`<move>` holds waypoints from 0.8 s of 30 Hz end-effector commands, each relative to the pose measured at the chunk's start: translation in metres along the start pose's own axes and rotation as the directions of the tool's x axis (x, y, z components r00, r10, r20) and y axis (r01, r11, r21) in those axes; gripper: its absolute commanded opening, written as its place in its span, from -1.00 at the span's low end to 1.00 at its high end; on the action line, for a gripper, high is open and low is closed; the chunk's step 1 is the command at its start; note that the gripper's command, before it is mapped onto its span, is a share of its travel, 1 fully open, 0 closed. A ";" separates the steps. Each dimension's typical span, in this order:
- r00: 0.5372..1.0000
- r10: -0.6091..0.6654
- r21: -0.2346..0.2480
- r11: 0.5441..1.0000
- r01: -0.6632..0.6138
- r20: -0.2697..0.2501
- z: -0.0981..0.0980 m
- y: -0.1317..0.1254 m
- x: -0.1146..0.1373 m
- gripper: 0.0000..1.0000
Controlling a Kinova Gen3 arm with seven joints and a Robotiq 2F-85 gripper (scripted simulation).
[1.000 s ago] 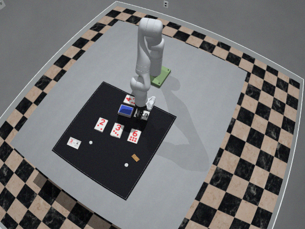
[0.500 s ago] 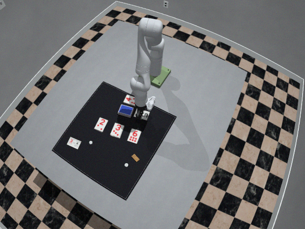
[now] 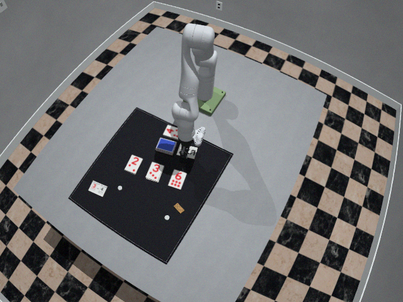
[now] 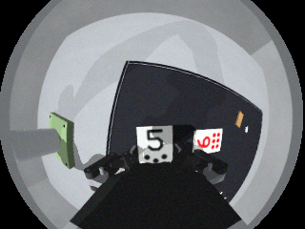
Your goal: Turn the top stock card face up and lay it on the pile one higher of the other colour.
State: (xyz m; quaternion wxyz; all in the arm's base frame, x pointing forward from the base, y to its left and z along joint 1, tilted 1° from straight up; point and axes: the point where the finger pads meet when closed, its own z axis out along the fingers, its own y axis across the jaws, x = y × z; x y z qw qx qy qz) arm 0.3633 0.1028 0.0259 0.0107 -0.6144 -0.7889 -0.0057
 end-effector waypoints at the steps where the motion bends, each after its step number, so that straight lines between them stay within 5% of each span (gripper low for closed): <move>1: 1.000 -0.014 -0.002 1.000 0.014 -0.001 0.000 0.003 -0.001 0.43; 24: 0.944 -0.331 -0.002 0.944 0.331 0.000 -0.001 0.032 -0.002 0.43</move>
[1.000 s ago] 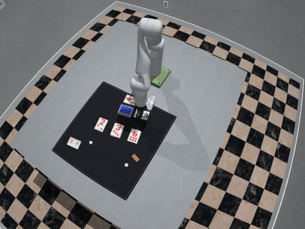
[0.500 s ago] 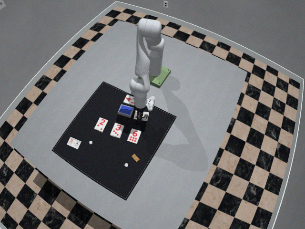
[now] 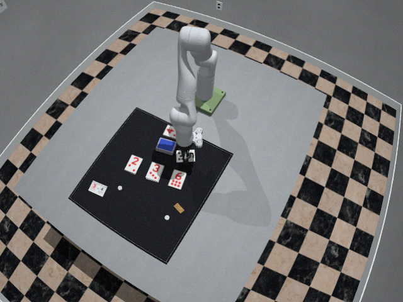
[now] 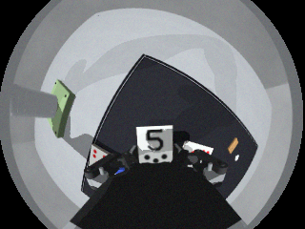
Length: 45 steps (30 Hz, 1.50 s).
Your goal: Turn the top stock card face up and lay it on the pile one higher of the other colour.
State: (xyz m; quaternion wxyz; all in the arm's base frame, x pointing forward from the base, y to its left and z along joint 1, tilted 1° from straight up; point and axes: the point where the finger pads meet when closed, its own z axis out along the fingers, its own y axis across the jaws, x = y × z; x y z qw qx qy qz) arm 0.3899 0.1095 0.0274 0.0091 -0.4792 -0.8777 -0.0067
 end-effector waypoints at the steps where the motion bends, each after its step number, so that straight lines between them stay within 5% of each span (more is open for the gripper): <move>1: 0.999 -0.035 -0.003 0.999 0.035 -0.001 0.000 0.006 -0.004 0.43; 21: 0.917 -0.400 -0.003 0.917 0.400 0.000 -0.001 0.038 -0.017 0.43; 45: 0.630 -0.777 -0.003 0.630 0.777 0.001 -0.002 0.078 -0.034 0.43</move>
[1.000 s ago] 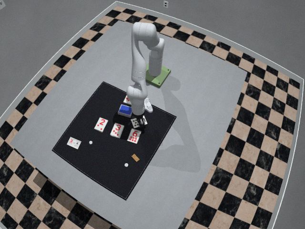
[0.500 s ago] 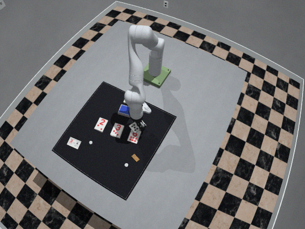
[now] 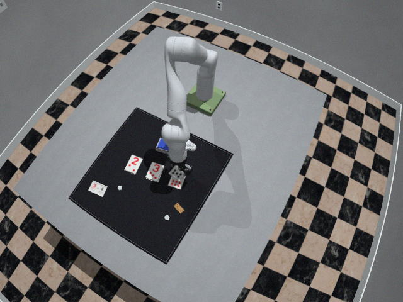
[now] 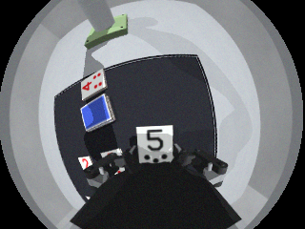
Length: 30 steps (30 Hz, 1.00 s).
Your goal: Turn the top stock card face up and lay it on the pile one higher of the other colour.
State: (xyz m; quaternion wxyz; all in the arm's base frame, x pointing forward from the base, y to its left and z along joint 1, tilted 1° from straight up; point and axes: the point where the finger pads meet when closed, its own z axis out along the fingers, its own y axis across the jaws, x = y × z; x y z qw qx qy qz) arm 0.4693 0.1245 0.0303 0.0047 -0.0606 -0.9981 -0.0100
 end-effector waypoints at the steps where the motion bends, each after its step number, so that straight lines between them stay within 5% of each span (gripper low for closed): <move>1: 1.000 -0.029 -0.003 1.000 0.029 0.000 0.001 0.000 -0.006 0.43; 30: 0.959 -0.282 -0.003 0.959 0.282 0.001 0.000 0.007 -0.028 0.43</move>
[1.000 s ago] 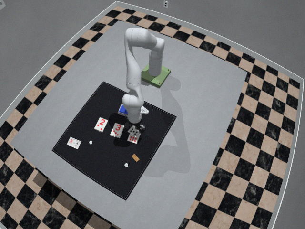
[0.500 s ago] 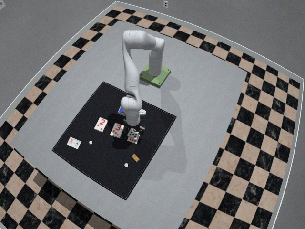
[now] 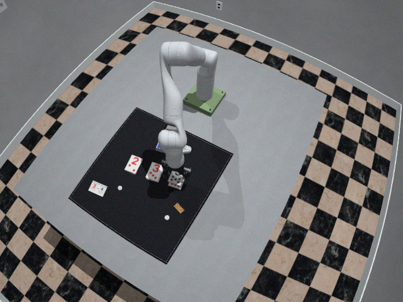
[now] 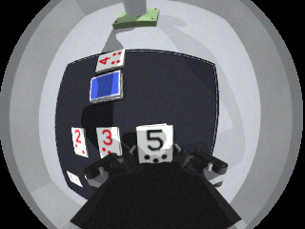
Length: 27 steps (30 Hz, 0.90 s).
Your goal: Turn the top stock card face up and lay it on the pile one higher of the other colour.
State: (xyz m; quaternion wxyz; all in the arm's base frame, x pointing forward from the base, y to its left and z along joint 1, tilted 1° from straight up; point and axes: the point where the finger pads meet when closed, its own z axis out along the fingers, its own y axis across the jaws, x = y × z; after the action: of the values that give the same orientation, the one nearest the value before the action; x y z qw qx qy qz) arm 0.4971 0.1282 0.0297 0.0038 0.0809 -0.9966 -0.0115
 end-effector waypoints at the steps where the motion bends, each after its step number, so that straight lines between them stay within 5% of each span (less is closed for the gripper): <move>1: 1.000 -0.006 -0.001 1.000 0.006 0.002 0.000 0.000 -0.002 0.43; 27: 1.000 -0.021 -0.001 1.000 0.021 0.002 -0.001 0.000 -0.003 0.43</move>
State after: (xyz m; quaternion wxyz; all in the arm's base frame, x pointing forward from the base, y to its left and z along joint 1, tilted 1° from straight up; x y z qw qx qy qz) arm 0.4994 0.1283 0.0292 0.0039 0.0911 -0.9958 -0.0118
